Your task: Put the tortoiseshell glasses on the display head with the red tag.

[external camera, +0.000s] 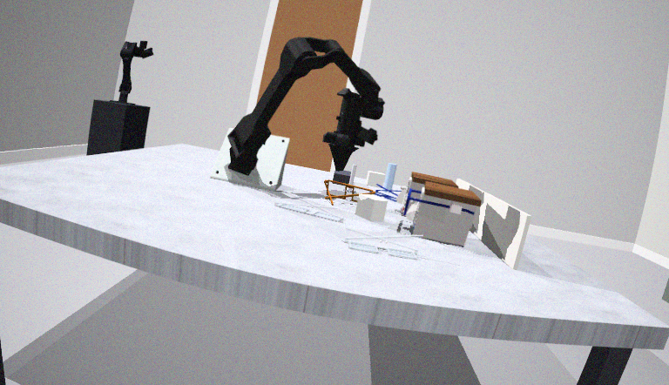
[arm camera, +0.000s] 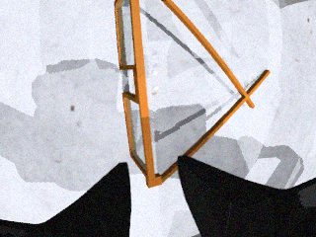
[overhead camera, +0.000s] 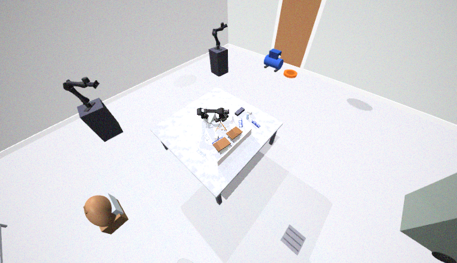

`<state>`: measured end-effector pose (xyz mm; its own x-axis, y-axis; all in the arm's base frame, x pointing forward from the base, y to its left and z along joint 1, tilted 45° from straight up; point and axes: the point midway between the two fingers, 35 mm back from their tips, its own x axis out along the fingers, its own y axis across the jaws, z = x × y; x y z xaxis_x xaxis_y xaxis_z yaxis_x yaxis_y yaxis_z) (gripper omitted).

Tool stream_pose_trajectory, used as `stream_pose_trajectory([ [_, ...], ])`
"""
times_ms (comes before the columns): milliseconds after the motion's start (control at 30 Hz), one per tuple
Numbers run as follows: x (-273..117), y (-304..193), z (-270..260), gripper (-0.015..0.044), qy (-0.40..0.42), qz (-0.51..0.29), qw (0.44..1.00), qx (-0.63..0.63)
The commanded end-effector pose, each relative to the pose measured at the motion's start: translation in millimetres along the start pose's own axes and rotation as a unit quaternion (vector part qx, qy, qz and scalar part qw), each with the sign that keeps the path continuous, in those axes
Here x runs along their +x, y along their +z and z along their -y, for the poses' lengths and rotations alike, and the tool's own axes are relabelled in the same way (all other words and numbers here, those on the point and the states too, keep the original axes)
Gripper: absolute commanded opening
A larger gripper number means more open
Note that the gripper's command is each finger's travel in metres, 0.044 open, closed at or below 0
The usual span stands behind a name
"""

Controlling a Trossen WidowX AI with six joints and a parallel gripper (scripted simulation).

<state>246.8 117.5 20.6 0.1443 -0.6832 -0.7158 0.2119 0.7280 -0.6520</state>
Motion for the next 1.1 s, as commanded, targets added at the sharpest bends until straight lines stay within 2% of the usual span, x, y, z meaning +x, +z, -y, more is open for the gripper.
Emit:
stream_pose_trajectory([
  [0, 6, 0, 0, 0.0120, -0.002, -0.001, 1.000, -0.004],
  [1067, 58, 0, -3, 0.0120, -0.004, 0.000, 1.000, -0.003],
])
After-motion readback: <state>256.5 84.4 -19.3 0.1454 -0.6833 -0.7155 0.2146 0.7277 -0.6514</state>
